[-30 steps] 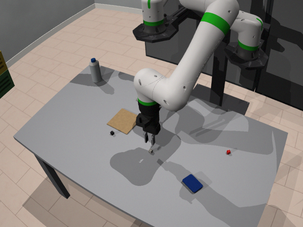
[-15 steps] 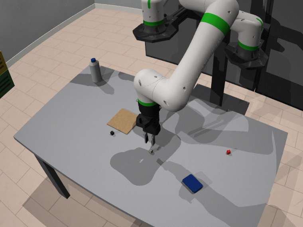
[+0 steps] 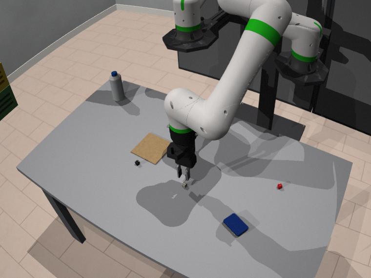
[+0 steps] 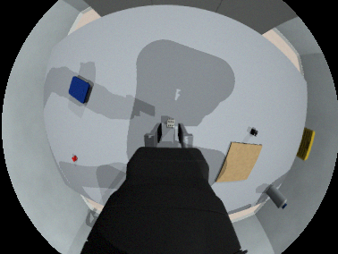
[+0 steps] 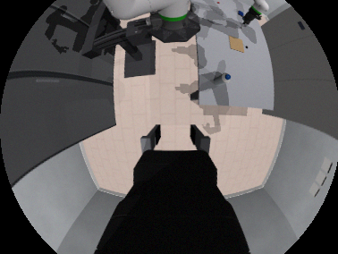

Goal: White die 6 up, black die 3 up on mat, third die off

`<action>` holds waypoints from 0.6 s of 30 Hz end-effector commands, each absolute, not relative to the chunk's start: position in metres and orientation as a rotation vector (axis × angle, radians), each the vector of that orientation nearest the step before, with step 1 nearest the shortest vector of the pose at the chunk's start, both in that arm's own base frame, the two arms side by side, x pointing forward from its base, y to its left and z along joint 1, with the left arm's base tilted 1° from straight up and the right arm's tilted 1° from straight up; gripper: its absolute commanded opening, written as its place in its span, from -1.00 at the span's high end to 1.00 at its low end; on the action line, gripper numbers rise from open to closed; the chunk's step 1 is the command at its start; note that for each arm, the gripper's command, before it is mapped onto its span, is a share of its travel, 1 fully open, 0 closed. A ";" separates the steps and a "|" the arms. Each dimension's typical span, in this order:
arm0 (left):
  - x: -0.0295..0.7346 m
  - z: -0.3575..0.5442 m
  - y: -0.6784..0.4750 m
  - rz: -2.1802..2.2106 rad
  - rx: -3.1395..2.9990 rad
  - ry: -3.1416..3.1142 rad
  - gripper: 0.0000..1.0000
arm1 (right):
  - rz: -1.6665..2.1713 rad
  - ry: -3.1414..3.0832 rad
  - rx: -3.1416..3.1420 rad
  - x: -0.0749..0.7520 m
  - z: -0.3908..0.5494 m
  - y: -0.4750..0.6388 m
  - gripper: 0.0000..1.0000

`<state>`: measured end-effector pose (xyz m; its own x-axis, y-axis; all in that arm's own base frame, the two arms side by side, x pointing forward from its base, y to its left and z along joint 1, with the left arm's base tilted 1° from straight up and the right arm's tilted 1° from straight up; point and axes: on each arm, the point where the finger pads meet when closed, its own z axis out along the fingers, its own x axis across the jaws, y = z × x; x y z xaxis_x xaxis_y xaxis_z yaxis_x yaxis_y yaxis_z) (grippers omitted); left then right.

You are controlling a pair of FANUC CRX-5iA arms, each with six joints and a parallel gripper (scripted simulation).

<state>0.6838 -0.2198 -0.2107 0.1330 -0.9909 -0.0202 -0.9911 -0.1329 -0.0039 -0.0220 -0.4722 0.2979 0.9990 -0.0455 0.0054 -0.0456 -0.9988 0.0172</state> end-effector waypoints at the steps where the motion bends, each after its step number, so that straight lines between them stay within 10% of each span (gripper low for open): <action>1: 0.685 -0.213 -0.220 0.016 -2.352 2.057 -0.27 | 0.007 -0.071 3.121 -0.022 0.299 -0.472 -1.00; 18: 0.685 -0.235 -0.220 0.016 -2.352 2.057 -0.27 | 0.007 -0.071 3.121 -0.022 0.299 -0.472 -1.00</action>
